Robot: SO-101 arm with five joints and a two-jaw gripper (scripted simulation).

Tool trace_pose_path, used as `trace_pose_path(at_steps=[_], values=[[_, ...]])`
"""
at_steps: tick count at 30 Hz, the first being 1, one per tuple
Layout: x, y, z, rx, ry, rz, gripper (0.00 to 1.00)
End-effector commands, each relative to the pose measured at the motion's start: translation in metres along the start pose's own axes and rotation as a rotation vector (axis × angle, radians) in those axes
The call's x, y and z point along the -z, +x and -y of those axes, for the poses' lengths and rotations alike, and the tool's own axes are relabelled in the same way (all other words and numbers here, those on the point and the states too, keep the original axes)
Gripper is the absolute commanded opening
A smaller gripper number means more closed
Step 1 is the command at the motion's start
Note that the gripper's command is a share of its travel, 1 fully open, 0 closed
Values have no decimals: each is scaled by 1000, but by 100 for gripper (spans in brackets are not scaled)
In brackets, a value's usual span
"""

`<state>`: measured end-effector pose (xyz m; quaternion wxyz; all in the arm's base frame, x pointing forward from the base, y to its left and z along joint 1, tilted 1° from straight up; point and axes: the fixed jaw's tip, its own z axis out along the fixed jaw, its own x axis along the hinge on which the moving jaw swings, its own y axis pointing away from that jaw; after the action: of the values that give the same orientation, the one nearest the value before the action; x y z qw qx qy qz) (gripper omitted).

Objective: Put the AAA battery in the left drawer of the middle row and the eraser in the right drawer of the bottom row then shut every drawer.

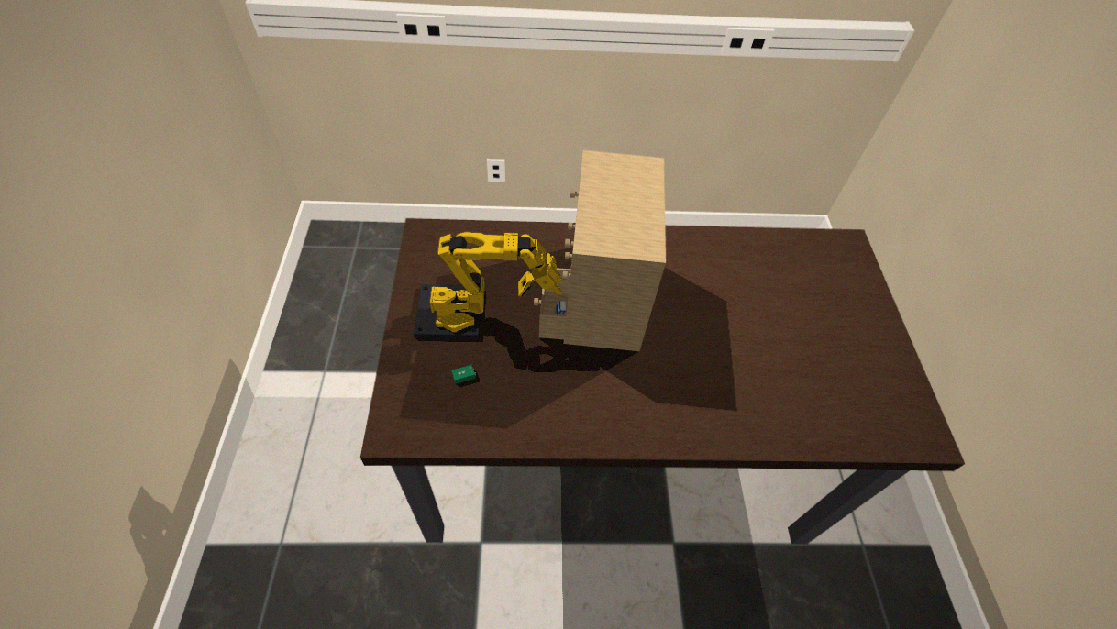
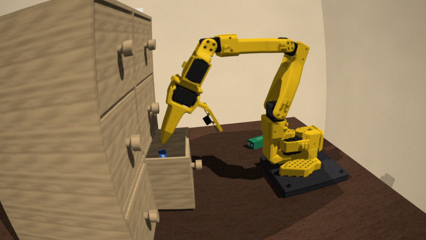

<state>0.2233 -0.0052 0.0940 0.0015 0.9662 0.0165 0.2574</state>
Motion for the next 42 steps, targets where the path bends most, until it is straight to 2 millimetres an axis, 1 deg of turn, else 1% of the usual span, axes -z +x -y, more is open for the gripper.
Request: trace_pose_path(at_steps=[1,23,37,42], values=[[0,-1,1,-6,3,-4,21],[0,-1,1,-6,3,-4,31],[31,16,0,-50,2,-4,31],[32,17,0,-51,2,-4,31]])
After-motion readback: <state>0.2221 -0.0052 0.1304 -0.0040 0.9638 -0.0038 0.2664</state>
